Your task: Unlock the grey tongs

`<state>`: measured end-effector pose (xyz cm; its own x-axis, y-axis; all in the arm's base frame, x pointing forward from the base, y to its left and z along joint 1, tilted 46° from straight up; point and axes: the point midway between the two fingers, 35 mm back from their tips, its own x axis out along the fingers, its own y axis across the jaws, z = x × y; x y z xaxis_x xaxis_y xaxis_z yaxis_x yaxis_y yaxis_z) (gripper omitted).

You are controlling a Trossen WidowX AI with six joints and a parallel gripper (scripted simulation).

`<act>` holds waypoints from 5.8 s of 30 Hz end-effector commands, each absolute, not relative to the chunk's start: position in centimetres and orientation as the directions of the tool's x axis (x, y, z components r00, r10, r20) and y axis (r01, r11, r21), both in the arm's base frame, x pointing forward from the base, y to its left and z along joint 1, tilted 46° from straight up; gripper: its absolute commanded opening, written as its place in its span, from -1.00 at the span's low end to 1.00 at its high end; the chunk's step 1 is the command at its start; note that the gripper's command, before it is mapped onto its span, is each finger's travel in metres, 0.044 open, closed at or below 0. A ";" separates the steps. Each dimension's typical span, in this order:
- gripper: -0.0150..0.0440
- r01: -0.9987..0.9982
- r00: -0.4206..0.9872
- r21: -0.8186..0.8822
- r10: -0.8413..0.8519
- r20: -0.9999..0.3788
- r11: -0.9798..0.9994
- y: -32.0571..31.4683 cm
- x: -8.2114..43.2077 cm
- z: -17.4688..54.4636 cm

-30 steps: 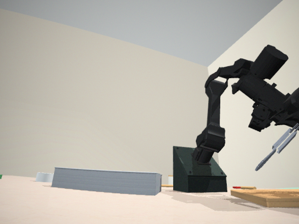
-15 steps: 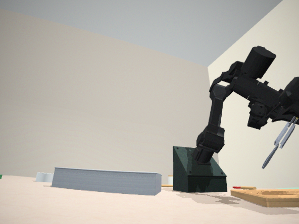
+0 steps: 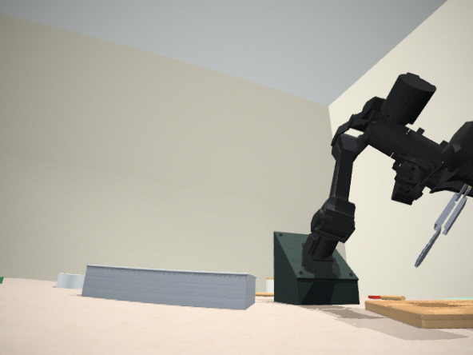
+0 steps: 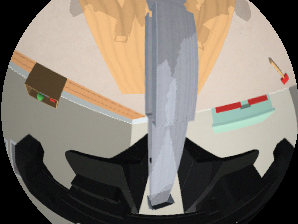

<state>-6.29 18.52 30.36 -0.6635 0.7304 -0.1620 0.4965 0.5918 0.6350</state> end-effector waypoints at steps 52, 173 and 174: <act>-1.00 0.561 -0.397 0.491 0.737 -0.547 0.666 23.2 -6.8 26.9; 1.00 0.505 -0.023 0.628 0.737 -0.676 0.592 29.0 -21.1 32.7; 1.00 0.503 -0.025 0.628 0.736 -0.676 0.594 28.2 -20.9 33.3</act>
<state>-20.98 29.44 32.00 -0.0201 0.7320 -0.6810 0.4976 0.5981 0.6282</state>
